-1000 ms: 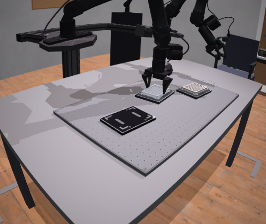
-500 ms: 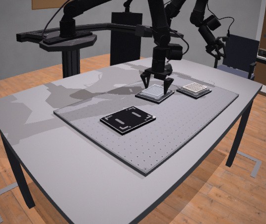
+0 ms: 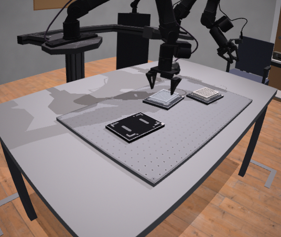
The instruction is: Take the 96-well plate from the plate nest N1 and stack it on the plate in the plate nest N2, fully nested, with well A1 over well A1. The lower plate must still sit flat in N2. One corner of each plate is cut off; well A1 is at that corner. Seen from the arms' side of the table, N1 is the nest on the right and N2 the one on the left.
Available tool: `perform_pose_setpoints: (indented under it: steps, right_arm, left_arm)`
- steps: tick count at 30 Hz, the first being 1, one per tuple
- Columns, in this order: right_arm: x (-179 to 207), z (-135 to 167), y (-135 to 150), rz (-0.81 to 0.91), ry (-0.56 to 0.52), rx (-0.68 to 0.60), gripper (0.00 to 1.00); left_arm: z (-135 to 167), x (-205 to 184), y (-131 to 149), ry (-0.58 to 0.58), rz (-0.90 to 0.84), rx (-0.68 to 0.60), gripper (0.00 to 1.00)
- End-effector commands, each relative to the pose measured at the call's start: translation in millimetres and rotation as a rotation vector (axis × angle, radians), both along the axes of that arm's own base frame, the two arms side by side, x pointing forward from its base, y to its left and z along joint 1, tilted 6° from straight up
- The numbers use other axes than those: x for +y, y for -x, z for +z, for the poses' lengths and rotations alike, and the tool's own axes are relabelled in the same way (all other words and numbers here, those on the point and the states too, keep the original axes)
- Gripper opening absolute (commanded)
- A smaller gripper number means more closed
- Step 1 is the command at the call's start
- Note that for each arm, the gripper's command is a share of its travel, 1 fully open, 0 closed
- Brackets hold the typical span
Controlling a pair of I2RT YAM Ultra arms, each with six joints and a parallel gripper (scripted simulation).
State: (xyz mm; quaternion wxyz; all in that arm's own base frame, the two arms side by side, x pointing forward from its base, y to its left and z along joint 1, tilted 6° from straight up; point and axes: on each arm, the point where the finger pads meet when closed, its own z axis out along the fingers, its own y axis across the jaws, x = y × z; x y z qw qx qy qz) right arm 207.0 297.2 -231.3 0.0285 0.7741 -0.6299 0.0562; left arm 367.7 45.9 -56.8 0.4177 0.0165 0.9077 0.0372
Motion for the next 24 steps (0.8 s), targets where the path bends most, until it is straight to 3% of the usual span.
perform_pose_setpoints:
  steps: [1, 6, 16, 24]
  right_arm:
    - [12, 44, 8, 0.004, -0.024, 0.003, 1.0]
    - [22, 88, 0, -0.004, -0.041, -0.022, 1.0]
    - [24, 80, -8, -0.018, -0.056, -0.042, 1.0]
    - [8, 95, -42, -0.211, -0.232, -0.181, 1.0]
  left_arm:
    - [1, 1, 1, -0.001, 0.002, -0.006, 1.0]
    - [1, 1, 1, -0.001, 0.002, -0.006, 1.0]
    - [1, 1, 1, -0.001, 0.002, -0.006, 1.0]
    - [-3, 1, 2, 0.0, 0.001, 0.005, 1.0]
